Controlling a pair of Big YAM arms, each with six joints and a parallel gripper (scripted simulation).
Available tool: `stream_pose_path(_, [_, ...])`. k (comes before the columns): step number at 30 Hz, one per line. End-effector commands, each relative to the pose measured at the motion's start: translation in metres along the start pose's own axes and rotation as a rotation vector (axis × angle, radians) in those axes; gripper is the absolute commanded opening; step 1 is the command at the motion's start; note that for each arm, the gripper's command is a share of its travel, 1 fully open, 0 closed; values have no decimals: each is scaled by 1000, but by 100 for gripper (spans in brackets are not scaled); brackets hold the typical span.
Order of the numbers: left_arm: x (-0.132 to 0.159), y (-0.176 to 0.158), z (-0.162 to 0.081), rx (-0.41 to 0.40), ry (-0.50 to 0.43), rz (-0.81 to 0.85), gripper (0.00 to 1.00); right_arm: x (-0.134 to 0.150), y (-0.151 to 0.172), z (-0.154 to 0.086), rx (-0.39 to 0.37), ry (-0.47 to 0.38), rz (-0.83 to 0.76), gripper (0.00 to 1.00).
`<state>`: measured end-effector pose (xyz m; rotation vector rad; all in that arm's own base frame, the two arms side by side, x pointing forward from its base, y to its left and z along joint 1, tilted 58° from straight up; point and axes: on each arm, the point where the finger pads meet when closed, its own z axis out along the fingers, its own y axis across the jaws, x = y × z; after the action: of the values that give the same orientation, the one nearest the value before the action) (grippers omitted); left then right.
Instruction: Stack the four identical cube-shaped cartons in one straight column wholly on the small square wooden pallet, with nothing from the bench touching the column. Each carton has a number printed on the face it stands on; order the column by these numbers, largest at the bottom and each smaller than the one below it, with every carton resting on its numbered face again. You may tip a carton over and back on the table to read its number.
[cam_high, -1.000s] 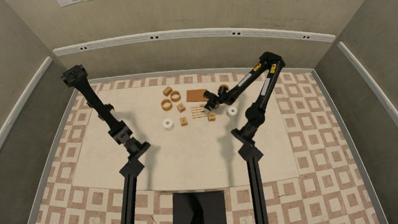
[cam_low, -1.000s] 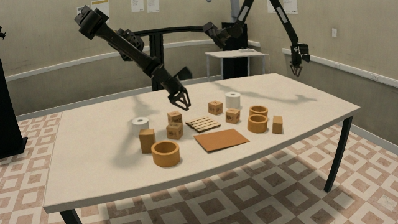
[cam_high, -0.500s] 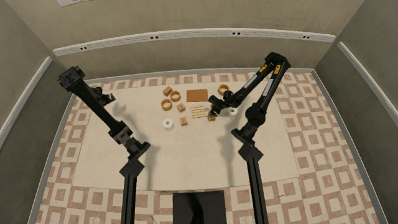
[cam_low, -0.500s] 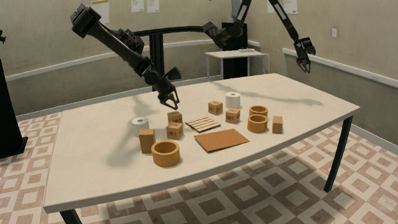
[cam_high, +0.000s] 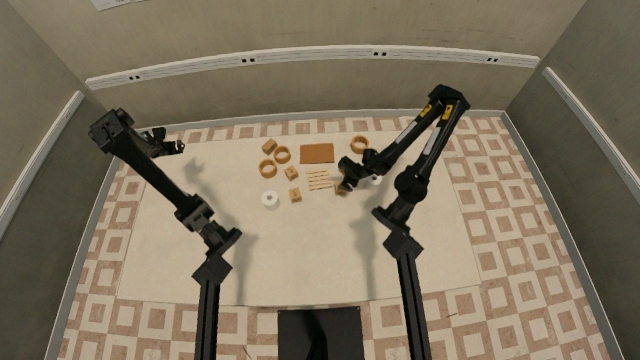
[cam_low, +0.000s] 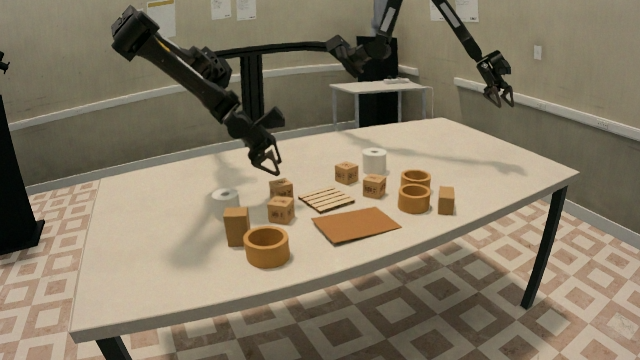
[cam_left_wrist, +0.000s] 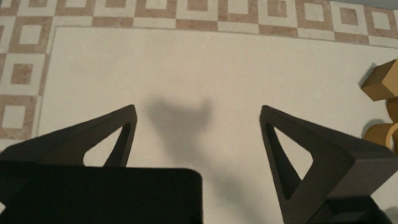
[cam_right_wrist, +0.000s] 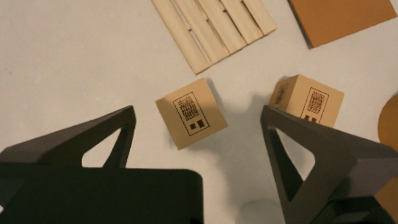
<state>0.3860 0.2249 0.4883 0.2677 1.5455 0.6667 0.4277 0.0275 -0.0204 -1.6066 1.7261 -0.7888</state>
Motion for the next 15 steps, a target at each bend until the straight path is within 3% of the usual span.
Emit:
stream_pose_path(1, [-24,17,-1,-30,-46,52,100,0,13,-5,-23,-1,-13,100])
stream_pose_path(8, [-24,17,-1,-30,-46,52,100,-1,7,-3,-13,-2,-13,100])
stream_pose_path(10, [-24,17,-1,-30,-46,52,100,-7,17,-3,-26,-12,22,79])
stream_pose_path(15, [-24,17,-1,-30,-46,52,100,-12,5,8,29,28,248,79])
